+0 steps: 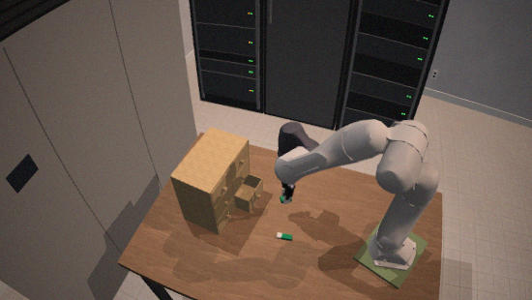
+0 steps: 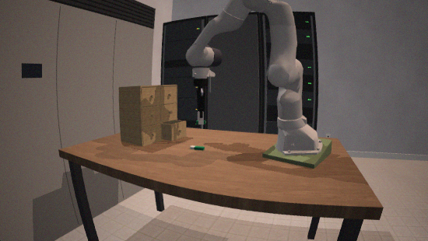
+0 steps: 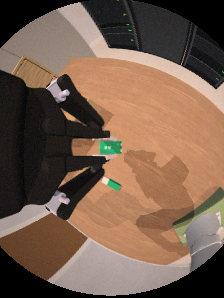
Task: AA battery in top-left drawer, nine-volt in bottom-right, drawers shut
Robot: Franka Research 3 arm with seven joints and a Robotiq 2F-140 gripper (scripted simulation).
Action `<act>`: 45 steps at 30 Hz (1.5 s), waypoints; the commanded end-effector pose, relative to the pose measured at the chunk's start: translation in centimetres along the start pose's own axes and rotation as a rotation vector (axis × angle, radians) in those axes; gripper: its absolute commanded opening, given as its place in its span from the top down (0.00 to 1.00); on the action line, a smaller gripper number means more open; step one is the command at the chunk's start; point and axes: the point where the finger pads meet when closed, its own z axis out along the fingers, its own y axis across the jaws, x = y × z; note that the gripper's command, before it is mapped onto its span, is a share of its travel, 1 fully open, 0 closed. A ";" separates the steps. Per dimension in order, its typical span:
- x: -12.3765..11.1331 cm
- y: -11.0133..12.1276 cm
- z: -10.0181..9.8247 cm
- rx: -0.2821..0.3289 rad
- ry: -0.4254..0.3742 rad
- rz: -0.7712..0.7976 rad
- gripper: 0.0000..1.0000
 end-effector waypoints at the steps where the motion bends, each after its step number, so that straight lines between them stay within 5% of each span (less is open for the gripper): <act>1: 0.0 0.0 0.0 0.003 0.001 0.015 0.86; 45: -0.6 0.7 0.0 0.004 0.001 0.192 0.86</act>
